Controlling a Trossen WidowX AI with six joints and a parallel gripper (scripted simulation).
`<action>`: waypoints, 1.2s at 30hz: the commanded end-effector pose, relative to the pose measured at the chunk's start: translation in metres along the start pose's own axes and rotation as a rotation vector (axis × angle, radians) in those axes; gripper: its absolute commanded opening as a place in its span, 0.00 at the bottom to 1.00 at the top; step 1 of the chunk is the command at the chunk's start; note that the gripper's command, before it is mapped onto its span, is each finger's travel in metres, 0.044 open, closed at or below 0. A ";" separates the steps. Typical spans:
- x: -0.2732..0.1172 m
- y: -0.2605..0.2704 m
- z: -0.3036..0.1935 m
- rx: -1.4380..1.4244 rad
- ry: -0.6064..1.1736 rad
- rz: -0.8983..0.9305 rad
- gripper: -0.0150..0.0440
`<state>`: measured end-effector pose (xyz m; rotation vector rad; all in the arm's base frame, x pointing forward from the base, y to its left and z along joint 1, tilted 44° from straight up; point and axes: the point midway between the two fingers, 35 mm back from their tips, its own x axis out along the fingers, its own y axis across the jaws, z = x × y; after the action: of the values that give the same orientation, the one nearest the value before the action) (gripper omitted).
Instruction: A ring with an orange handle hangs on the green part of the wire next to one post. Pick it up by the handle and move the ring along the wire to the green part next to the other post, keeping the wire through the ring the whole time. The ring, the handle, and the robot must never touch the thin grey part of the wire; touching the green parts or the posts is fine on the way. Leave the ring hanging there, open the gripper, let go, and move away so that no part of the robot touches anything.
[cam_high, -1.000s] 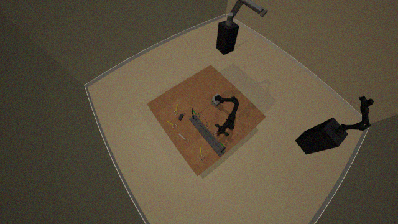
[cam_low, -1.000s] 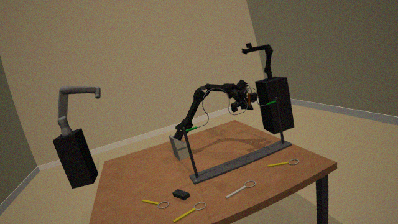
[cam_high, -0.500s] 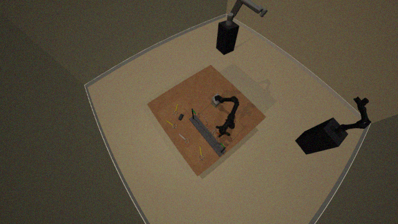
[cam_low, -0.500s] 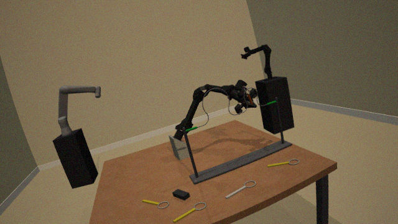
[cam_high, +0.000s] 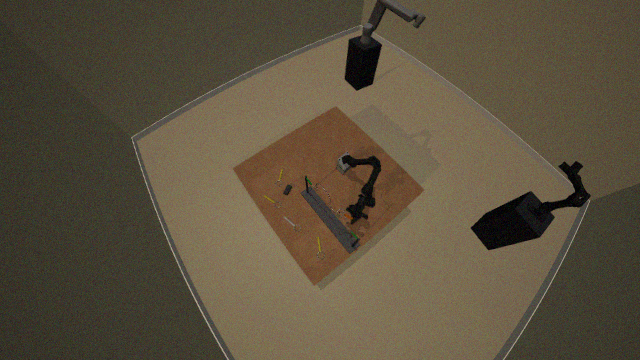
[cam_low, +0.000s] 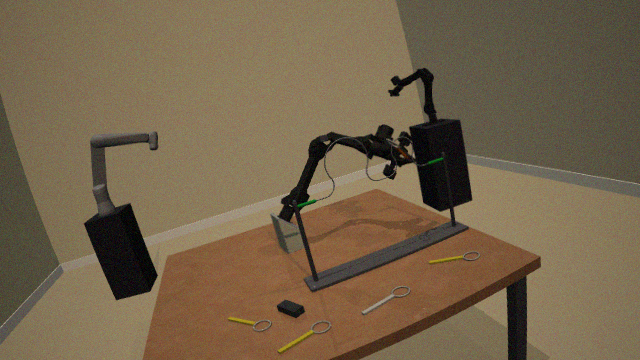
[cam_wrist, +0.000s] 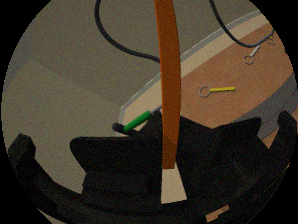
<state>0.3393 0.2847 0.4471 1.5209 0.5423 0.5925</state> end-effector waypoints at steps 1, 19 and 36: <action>-0.002 0.009 0.000 0.078 -0.011 0.052 0.00; -0.003 0.036 0.007 0.424 -0.048 0.255 0.00; -0.009 0.057 0.021 0.740 -0.083 0.437 0.00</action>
<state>0.3432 0.2632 0.5019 2.3273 0.3918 0.6948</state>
